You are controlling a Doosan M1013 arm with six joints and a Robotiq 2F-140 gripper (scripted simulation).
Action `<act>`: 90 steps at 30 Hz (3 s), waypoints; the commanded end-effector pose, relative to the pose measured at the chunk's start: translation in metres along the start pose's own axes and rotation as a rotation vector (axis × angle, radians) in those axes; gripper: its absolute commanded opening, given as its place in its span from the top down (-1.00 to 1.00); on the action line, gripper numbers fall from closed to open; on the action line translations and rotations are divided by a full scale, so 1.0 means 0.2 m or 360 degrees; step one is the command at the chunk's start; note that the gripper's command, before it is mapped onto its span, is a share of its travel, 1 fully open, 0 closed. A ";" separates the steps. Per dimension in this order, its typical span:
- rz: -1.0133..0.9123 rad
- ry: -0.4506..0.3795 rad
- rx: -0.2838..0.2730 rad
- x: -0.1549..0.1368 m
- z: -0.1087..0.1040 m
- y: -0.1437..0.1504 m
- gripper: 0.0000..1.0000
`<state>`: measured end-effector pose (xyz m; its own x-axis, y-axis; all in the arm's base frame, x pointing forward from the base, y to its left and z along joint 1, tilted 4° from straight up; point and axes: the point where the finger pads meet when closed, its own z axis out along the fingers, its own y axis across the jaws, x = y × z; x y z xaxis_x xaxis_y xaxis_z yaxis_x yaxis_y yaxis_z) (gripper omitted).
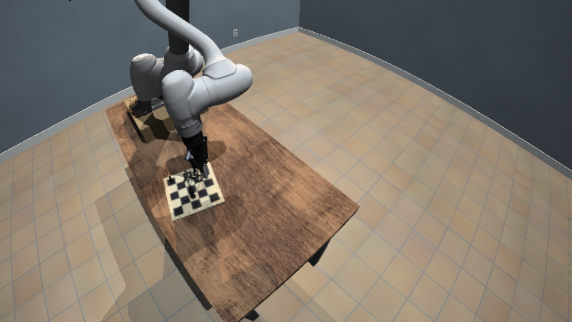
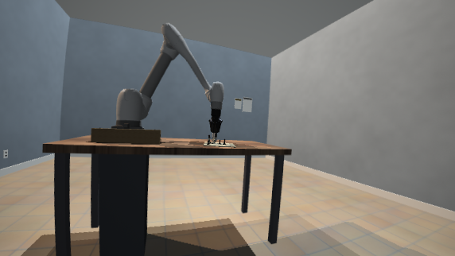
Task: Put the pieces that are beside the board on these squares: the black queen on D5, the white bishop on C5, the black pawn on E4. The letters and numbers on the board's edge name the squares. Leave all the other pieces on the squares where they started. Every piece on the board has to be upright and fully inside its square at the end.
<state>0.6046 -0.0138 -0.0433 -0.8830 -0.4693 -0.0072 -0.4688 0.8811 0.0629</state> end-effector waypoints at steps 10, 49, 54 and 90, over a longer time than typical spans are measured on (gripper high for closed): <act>0.0000 0.0000 0.0000 0.00 0.00 0.00 1.00; 0.0000 0.0000 0.0000 0.00 0.02 0.00 1.00; 0.0000 0.0000 0.0000 0.00 0.02 0.00 1.00; 0.0000 0.0000 0.0000 0.00 0.02 0.00 0.75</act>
<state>0.6045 -0.0136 -0.0469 -0.8830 -0.4693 -0.0072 -0.4688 0.8811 0.0629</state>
